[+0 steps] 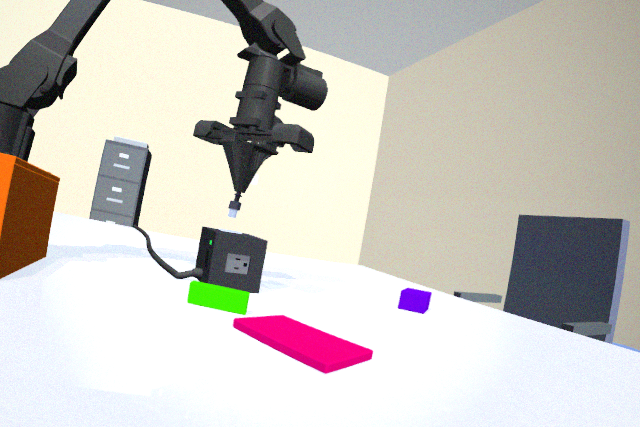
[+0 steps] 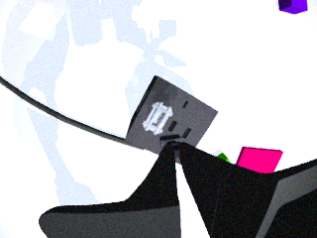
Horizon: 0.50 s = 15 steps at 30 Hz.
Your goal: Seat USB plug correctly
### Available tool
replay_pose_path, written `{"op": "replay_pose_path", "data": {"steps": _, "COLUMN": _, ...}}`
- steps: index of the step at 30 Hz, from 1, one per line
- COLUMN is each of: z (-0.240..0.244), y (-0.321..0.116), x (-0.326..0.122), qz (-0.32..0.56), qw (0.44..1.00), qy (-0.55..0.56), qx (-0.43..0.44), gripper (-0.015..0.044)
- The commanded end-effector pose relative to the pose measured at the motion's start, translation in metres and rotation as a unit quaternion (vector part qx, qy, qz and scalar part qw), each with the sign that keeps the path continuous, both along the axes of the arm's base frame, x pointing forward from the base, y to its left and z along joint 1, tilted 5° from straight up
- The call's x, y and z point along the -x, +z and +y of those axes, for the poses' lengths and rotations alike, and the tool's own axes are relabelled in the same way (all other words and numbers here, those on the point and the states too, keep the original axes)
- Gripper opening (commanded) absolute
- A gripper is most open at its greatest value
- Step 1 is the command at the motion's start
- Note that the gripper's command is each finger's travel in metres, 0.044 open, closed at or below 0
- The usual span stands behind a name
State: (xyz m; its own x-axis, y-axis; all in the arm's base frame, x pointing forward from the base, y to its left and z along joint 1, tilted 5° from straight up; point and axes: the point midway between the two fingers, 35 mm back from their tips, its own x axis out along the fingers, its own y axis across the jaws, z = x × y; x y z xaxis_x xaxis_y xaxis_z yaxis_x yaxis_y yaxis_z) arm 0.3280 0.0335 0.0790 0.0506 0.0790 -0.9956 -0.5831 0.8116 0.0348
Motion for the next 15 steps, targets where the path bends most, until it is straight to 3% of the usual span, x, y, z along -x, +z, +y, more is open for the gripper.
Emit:
{"op": "replay_pose_path", "data": {"steps": 1, "z": 0.0000, "y": -0.0005, "x": 0.0005, "qz": -0.003, "qw": 0.999, "qy": 0.052, "qx": 0.003, "gripper": 0.0000}}
{"op": "replay_pose_path", "data": {"steps": 15, "z": 0.0000, "y": -0.0005, "x": 0.0005, "qz": -0.017, "qw": 0.972, "qy": 0.232, "qx": 0.012, "gripper": 0.0000}}
